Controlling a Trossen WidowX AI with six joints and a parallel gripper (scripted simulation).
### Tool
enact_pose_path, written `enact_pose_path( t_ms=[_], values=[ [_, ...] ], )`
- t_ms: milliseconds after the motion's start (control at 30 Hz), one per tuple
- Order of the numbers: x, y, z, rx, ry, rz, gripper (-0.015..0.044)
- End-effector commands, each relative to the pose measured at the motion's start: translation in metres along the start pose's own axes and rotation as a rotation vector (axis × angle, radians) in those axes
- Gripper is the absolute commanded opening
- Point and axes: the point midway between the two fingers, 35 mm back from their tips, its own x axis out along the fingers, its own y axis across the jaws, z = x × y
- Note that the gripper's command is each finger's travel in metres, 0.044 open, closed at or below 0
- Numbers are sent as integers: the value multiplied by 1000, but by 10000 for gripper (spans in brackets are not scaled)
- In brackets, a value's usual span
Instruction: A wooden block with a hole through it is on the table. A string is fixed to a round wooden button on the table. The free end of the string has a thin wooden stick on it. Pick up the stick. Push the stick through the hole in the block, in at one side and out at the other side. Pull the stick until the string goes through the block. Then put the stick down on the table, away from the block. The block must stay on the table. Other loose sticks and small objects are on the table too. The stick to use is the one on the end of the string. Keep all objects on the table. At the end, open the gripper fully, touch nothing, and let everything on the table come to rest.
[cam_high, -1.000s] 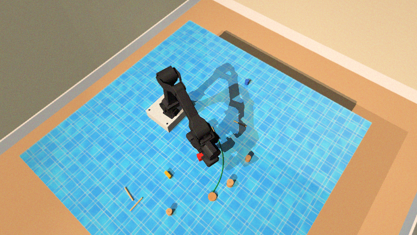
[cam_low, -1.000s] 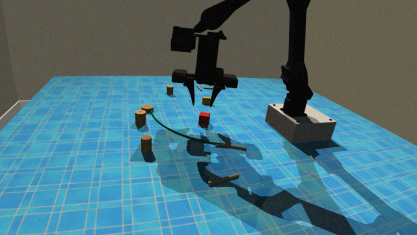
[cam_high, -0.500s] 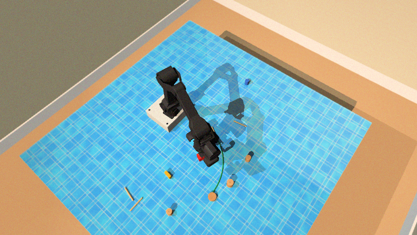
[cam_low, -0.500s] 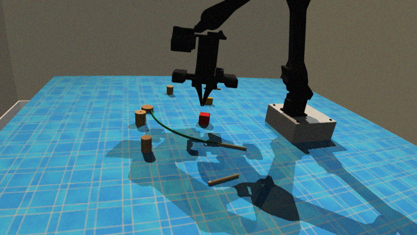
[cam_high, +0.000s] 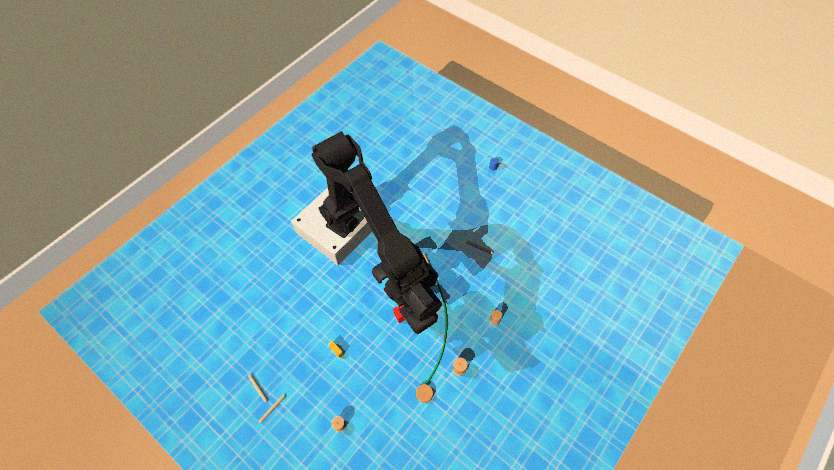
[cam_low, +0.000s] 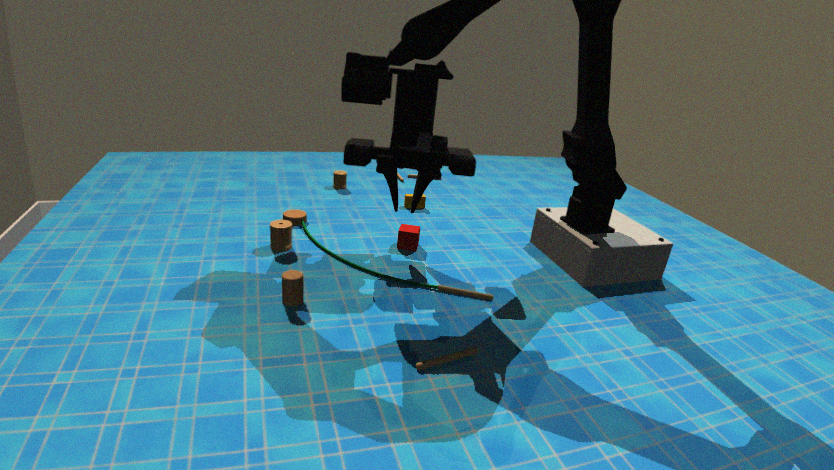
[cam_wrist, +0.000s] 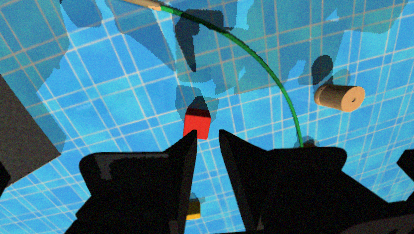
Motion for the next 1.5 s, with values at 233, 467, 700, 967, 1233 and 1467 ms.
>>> enact_pose_path(
  t_ms=[233, 467, 700, 967, 1233, 1467],
  values=[
    [0, 0, 0, 0, 0, 0, 163],
    [0, 0, 0, 0, 0, 0, 0],
    [0, 0, 0, 0, 0, 0, 0],
    [0, 9, 35, -335, -3, 2, 105],
    [0, 56, 125, -1321, -14, 4, 315],
    [0, 58, 127, -1343, -14, 4, 440]
  ],
)
